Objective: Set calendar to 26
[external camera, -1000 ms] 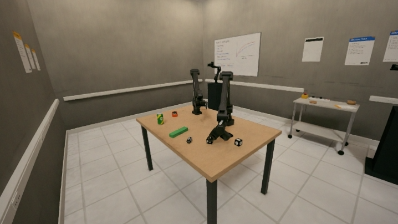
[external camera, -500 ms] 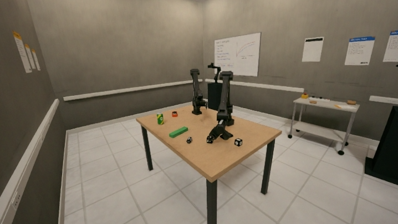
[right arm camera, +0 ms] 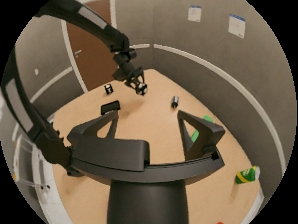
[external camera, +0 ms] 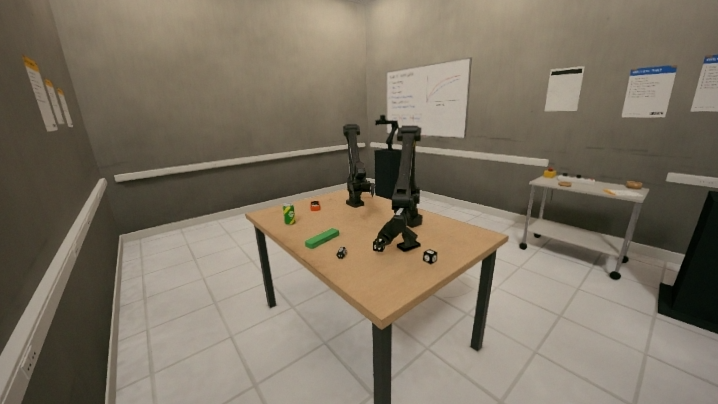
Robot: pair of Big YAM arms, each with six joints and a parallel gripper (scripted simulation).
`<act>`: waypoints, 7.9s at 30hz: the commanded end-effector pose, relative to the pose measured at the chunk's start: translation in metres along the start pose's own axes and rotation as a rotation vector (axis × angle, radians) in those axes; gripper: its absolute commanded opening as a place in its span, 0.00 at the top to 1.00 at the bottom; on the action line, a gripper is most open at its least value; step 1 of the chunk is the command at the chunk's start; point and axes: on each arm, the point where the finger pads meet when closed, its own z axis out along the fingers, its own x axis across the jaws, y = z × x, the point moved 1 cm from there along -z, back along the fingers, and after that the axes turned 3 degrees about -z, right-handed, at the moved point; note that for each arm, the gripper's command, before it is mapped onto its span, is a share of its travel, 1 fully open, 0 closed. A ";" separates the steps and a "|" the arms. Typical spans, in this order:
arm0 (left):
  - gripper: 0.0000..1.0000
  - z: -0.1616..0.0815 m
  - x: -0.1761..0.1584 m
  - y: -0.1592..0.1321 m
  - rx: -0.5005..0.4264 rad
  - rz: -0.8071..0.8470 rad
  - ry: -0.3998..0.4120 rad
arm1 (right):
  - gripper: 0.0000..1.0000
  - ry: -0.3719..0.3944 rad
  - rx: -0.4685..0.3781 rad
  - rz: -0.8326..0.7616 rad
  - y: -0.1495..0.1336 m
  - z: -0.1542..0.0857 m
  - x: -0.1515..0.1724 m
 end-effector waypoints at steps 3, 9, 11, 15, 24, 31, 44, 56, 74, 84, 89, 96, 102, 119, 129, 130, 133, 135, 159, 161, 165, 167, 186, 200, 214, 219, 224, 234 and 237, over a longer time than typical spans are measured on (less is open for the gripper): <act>0.60 0.020 -0.004 0.023 0.000 -0.019 0.010 | 0.00 0.003 -0.007 0.000 0.005 0.001 0.001; 0.60 0.009 -0.010 0.013 -0.002 0.083 -0.026 | 0.00 0.003 -0.007 0.000 0.005 0.001 0.001; 0.60 0.006 -0.014 0.015 0.000 0.181 -0.050 | 0.00 0.003 -0.007 0.000 0.005 0.001 0.001; 0.60 0.002 -0.023 0.015 -0.003 0.390 -0.109 | 0.00 0.003 -0.007 0.000 0.005 0.001 0.001; 0.60 -0.004 -0.035 0.015 -0.029 0.768 -0.209 | 0.00 0.003 -0.007 0.000 0.005 0.001 0.001; 0.60 -0.011 -0.046 0.013 -0.066 1.017 -0.276 | 0.00 0.003 -0.007 0.000 0.005 0.001 0.001; 0.60 -0.010 -0.053 0.014 -0.141 1.459 -0.364 | 0.00 0.003 -0.007 0.000 0.005 0.001 0.001; 0.60 0.001 -0.032 0.017 -0.246 1.959 -0.427 | 0.00 0.003 -0.007 0.000 0.005 0.001 0.001; 0.60 0.014 -0.001 0.021 -0.455 2.595 -0.479 | 0.00 0.003 -0.007 0.000 0.005 0.001 0.001; 0.60 0.015 0.001 0.020 -0.498 2.677 -0.504 | 0.00 0.003 -0.007 0.000 0.005 0.001 0.001; 0.60 0.015 -0.001 0.019 -0.498 2.679 -0.504 | 0.00 0.003 -0.007 0.000 0.005 0.001 0.001; 0.60 0.021 -0.001 0.025 -0.483 2.677 -0.497 | 0.00 0.003 -0.007 0.000 0.005 0.001 0.001; 0.60 0.024 0.000 0.026 -0.480 2.673 -0.497 | 0.00 0.003 -0.007 0.000 0.005 0.001 0.001; 0.60 0.032 0.003 0.030 -0.470 2.667 -0.496 | 0.00 0.003 -0.007 0.000 0.005 0.001 0.001; 0.60 0.036 0.004 0.030 -0.465 2.670 -0.497 | 0.00 0.003 -0.007 0.000 0.005 0.001 0.001; 0.60 0.037 0.005 0.031 -0.464 2.670 -0.496 | 0.00 0.003 -0.007 0.000 0.005 0.001 0.001; 0.60 0.039 0.006 0.032 -0.463 2.669 -0.496 | 0.00 0.003 -0.007 0.000 0.005 0.001 0.001; 0.60 0.038 0.003 0.032 -0.467 2.672 -0.497 | 0.00 0.003 -0.007 0.000 0.005 0.001 0.001; 0.31 0.001 0.009 0.029 -0.514 2.683 -0.500 | 0.00 0.003 -0.007 0.000 0.005 0.001 0.001; 0.20 0.002 0.010 0.023 -0.521 2.692 -0.505 | 0.00 0.003 -0.007 0.000 0.005 0.001 0.001; 0.00 -0.008 0.018 0.025 -0.534 2.692 -0.506 | 0.00 0.003 -0.007 0.000 0.005 0.001 0.001; 0.00 -0.033 0.009 0.025 -0.576 2.712 -0.509 | 0.00 0.003 -0.007 0.000 0.005 0.001 0.001; 0.31 -0.061 0.037 0.069 -0.510 2.613 -0.491 | 0.00 0.024 -0.004 -0.005 0.012 0.011 0.011; 0.31 -0.118 0.058 0.181 -0.831 2.256 -0.437 | 0.00 0.274 -0.019 -0.077 0.046 0.088 0.166; 0.31 -0.122 0.064 0.206 -0.868 2.189 -0.428 | 0.00 0.318 -0.018 -0.087 0.046 0.103 0.200; 0.31 -0.118 0.058 0.205 -0.871 2.190 -0.426 | 0.00 0.318 -0.018 -0.087 0.046 0.103 0.200; 0.31 -0.112 0.052 0.205 -0.872 2.190 -0.426 | 0.00 0.318 -0.026 -0.089 0.045 0.096 0.197; 0.31 -0.104 0.044 0.204 -0.871 2.190 -0.426 | 0.00 0.318 -0.026 -0.089 0.045 0.096 0.197; 0.31 -0.100 0.041 0.204 -0.871 2.190 -0.426 | 0.00 0.318 -0.026 -0.089 0.045 0.096 0.197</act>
